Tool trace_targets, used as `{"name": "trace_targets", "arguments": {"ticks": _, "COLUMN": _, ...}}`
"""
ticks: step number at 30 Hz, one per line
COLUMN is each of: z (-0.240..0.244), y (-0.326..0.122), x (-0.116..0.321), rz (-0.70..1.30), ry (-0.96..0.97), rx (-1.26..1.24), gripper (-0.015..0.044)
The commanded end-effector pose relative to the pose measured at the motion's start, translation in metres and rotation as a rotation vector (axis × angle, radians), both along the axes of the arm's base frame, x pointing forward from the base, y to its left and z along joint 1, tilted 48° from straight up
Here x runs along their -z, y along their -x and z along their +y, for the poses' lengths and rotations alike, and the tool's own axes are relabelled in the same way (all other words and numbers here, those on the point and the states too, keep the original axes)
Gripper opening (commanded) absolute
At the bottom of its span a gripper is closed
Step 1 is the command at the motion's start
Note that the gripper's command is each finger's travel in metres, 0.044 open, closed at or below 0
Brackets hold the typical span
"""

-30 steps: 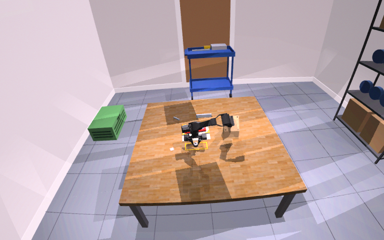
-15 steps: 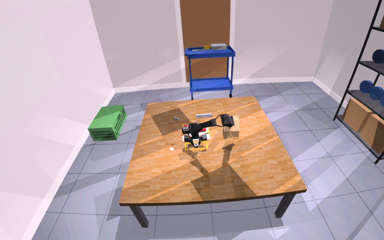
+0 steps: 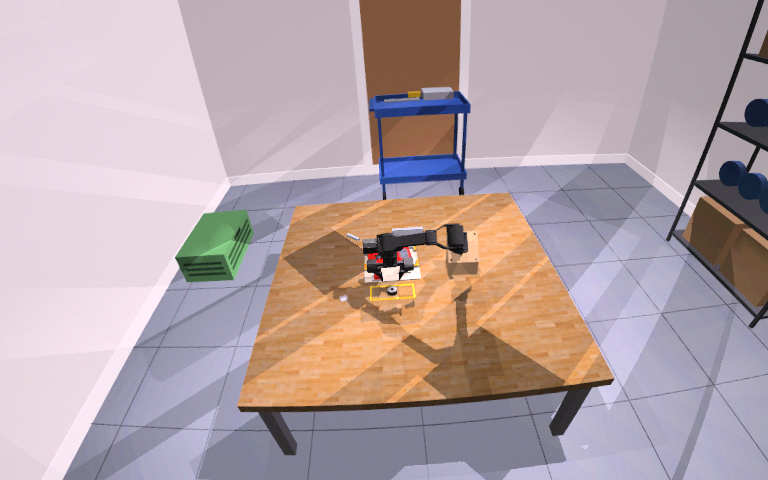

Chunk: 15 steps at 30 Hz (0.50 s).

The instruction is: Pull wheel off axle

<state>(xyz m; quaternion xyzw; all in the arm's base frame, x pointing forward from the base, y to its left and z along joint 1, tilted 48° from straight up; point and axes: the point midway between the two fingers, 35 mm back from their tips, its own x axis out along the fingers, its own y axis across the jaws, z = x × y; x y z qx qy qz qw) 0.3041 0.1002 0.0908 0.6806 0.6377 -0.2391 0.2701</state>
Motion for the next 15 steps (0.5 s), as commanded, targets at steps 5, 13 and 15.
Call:
{"name": "trace_targets", "arguments": {"ticks": 5, "z": -0.043, "y": 0.053, "x": 0.001, "rz": 0.016, "ry": 0.009, "rx": -0.002, "gripper": 0.0440}}
{"name": "trace_targets", "arguments": {"ticks": 13, "z": -0.057, "y": 0.084, "x": -0.001, "rz": 0.017, "ry": -0.002, "rx": -0.006, "gripper": 0.0440}}
{"name": "trace_targets", "arguments": {"ticks": 15, "z": -0.057, "y": 0.084, "x": -0.001, "rz": 0.017, "ry": -0.002, "rx": -0.006, "gripper": 0.0440}}
